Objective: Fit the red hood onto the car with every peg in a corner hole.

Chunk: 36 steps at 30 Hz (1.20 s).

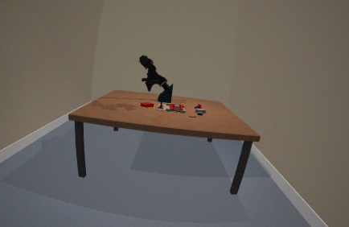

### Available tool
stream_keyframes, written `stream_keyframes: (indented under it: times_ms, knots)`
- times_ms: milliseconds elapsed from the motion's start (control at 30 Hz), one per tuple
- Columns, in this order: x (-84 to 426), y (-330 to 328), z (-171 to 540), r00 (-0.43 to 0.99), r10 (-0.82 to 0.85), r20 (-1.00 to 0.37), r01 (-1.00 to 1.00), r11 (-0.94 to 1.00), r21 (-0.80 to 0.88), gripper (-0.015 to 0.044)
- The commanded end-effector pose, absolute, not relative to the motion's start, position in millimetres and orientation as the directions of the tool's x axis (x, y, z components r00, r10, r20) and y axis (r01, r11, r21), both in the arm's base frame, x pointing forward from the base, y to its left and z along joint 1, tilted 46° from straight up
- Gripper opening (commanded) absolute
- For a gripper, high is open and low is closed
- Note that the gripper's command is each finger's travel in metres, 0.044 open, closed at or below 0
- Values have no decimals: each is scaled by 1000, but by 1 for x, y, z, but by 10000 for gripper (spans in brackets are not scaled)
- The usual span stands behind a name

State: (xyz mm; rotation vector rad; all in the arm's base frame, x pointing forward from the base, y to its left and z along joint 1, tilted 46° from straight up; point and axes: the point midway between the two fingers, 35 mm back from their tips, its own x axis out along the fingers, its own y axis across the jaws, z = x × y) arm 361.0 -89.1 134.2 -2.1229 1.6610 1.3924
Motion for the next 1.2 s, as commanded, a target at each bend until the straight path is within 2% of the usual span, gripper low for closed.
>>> stream_keyframes:
  times_ms: [0, 33, 133, 367, 600, 900, 1167]
  knots:
    - [361, -89, 134, -16, -714, -700, -810, -401, 428, 0]
    - [361, -89, 134, -16, -714, -700, -810, -401, 428, 0]
    - [360, -90, 133, -17, -714, -700, -863, -344, 371, 79]
    - [353, -97, 129, -18, -714, -700, -997, -40, 67, 263]
    - [346, -104, 124, -20, -714, -700, -929, 272, -251, 440]
    - [336, -113, 118, -22, -714, -700, -571, 583, -577, 440]
    - [327, -120, 112, -24, -715, -699, -89, 698, -710, 440]
